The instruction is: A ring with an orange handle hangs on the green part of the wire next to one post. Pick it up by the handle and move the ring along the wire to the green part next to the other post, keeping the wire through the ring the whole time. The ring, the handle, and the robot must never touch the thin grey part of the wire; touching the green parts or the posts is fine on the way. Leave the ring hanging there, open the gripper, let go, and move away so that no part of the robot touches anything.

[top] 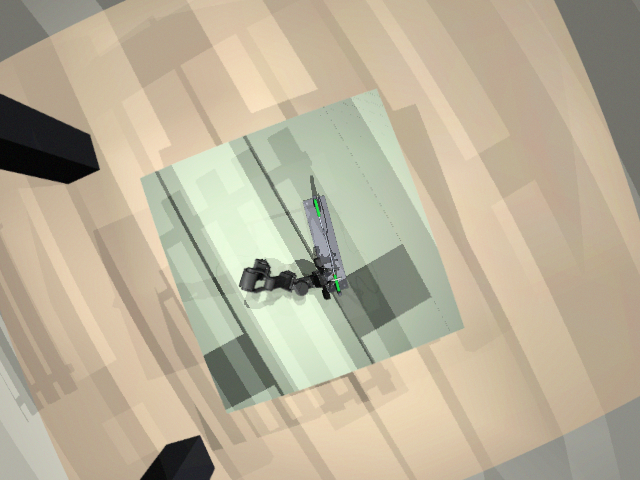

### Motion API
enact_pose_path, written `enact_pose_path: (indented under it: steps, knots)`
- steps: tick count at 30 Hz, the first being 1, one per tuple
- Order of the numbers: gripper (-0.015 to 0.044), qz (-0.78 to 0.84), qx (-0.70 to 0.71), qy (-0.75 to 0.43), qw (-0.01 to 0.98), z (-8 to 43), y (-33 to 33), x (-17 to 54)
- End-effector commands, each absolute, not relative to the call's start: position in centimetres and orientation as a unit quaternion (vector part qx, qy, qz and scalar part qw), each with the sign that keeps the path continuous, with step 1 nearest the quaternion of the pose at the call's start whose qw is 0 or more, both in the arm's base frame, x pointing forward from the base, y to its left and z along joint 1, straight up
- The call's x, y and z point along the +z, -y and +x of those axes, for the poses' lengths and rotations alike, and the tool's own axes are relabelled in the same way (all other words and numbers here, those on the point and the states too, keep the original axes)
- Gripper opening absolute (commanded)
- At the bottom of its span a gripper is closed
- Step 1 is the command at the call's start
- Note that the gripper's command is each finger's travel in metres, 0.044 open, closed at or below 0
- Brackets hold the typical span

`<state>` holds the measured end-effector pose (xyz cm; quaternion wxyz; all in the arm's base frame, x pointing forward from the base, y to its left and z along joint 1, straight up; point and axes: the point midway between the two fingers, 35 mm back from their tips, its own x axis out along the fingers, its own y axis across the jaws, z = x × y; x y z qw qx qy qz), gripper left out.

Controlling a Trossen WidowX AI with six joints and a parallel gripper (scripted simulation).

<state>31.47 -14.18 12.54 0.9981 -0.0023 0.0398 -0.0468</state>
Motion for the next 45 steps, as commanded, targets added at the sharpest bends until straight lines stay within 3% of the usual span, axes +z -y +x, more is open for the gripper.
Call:
enact_pose_path:
  steps: [1, 18, 30, 45]
  knots:
    - [0.016, -0.003, -0.049, -0.037, 0.998, 31.64, 14.3, 12.72]
    - [0.016, -0.003, -0.049, -0.037, 0.998, 31.64, 14.3, 12.72]
    - [-0.015, -0.003, -0.047, -0.038, 0.998, 31.62, 14.23, 12.65]
    - [-0.015, -0.003, -0.043, -0.038, 0.998, 31.65, 14.07, 13.3]
